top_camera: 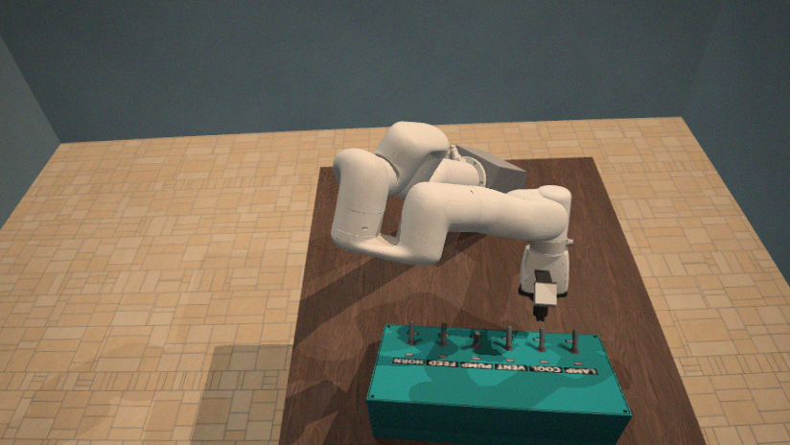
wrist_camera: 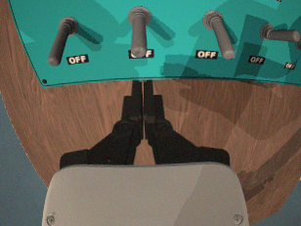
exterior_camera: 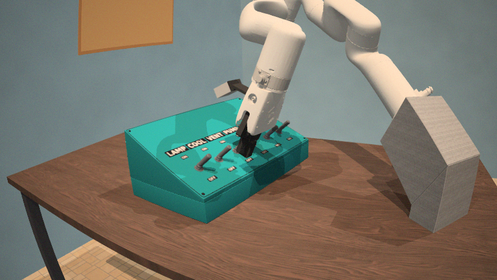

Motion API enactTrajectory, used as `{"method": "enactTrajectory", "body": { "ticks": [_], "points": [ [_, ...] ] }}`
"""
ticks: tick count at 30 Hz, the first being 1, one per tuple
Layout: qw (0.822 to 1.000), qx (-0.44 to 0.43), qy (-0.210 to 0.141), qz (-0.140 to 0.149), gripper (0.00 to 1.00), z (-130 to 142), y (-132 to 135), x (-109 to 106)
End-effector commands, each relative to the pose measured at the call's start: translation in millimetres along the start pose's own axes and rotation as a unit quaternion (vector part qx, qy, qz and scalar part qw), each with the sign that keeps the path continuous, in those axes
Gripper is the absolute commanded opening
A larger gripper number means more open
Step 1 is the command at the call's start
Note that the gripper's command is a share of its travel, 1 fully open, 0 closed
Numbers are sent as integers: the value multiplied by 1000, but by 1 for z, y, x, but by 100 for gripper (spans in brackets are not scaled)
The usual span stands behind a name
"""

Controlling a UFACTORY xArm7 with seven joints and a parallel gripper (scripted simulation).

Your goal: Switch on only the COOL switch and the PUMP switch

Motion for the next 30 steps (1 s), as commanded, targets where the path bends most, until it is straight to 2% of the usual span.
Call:
{"method": "enactTrajectory", "body": {
  "ticks": [1,8,30],
  "points": [
    [1000,1,1,-2,0,-1,-1,8],
    [1000,1,1,-2,0,-1,-2,15],
    [1000,1,1,-2,0,-1,-2,16]
  ]
}}
Point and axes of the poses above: the point where the finger pads meet when closed, its own x axis out along the fingers, its own y axis across the jaws, z = x × y, the point moved 7 cm from there along -x, back along the fingers, and after that the axes turned 5 degrees about x, right-handed, at the moved point
